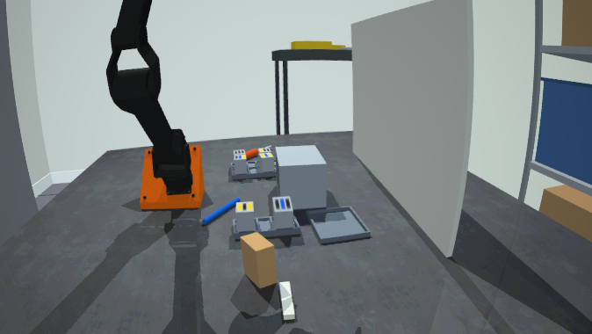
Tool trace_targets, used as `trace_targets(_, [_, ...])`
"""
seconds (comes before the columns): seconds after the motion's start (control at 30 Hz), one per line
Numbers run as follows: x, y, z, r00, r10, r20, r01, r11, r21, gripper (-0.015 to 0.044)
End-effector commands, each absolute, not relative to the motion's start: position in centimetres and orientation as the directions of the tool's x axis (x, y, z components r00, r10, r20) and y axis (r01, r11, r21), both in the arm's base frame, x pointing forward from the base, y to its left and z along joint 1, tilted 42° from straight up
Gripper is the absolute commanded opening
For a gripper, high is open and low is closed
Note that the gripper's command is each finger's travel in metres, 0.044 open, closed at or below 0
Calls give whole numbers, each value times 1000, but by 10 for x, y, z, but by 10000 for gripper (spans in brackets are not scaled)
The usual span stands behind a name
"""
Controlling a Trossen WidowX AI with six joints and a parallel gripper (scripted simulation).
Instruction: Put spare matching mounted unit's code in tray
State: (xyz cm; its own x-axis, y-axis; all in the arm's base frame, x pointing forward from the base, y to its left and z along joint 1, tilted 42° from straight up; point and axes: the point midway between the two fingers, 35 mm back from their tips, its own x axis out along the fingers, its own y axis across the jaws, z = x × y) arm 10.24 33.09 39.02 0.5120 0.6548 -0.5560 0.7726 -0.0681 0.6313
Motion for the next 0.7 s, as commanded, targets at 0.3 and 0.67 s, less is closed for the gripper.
trace_targets(0.3, [120, 331, 377, 543, 598, -589, 738, -5, 675, 440])
trace_targets(0.67, [243, 298, 281, 621, 123, -775, 608, 548, 574, 440])
